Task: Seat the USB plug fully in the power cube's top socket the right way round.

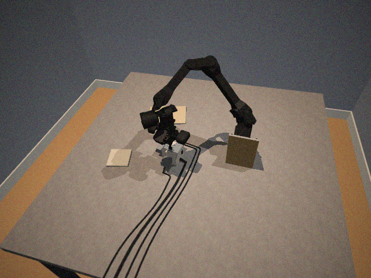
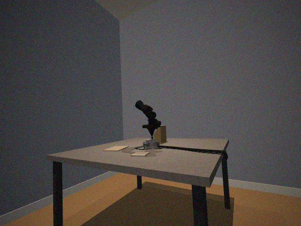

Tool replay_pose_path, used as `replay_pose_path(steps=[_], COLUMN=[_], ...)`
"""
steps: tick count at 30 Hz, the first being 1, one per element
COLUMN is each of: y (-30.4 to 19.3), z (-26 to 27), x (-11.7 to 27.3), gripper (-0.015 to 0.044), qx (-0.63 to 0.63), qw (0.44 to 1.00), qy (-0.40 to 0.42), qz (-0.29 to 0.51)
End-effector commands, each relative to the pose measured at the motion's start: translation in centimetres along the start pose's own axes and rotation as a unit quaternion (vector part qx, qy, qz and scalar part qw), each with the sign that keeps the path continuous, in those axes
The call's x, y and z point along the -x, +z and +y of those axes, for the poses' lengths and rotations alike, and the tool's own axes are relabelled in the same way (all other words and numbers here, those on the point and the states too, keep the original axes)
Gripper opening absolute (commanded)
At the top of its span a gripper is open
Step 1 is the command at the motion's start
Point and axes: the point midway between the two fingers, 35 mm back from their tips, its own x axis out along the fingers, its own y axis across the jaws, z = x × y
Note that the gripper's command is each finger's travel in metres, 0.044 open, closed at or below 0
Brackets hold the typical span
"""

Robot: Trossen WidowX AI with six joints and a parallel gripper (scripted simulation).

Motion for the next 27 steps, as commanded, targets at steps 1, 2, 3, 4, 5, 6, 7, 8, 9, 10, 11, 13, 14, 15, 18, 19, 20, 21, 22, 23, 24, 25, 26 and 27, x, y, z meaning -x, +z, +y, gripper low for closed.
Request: replay_pose_path(steps=[1,2,3,4,5,6,7,8,9,10,11,13,14,15,18,19,20,21,22,23,24,25,26,27], y=[-0.04,-0.04,-0.04,-0.04,-0.04,-0.04,-0.04,-0.03,-0.03,-0.03,-0.03,-0.03,-0.03,-0.03,-0.03,-0.03,-0.03,-0.03,-0.03,-0.03,-0.03,-0.03,-0.03,-0.03], z=[-0.03,-0.03,-0.03,-0.03,-0.03,-0.03,-0.03,-0.03,-0.03,-0.03,-0.03,-0.03,-0.03,-0.03,-0.03,-0.03,-0.03,-0.03,-0.03,-0.03,-0.03,-0.03,-0.03,-0.03], x=[-0.11,-0.12,-0.13,-0.14,-0.16,-0.17,-0.18,-0.19,-0.2,-0.22,-0.23,-0.25,-0.26,-0.28,-0.31,-0.32,-0.34,-0.35,-0.36,-0.37,-0.39,-0.4,-0.41,-0.42], gripper=[0.0,0.0,0.0,0.0,0.0,0.0,0.0,0.0,0.0,0.0,0.0,0.0,0.0,0.0,0.0,0.0,0.0,0.0,0.0,0.0,0.0,0.0,0.0,0.0], qx=[0.002,0.002,0.002,0.002,0.002,0.002,0.002,0.002,0.002,0.002,0.002,0.002,0.002,0.002,0.002,0.002,0.002,0.002,0.002,0.002,0.002,0.002,0.002,0.002], qw=[1.0,1.0,1.0,1.0,1.0,1.0,1.0,1.0,1.0,1.0,1.0,1.0,1.0,1.0,1.0,1.0,1.0,1.0,1.0,1.0,1.0,1.0,1.0,1.0], qy=[-0.002,-0.002,-0.002,-0.002,-0.002,-0.002,-0.002,-0.002,-0.002,-0.002,-0.002,-0.002,-0.002,-0.002,-0.002,-0.002,-0.002,-0.002,-0.002,-0.002,-0.002,-0.002,-0.002,-0.002], qz=[0.002,0.002,0.002,0.002,0.002,0.002,0.002,0.002,0.002,0.002,0.002,0.002,0.002,0.002,0.002,0.002,0.002,0.002,0.002,0.002,0.002,0.002,0.002,0.002])
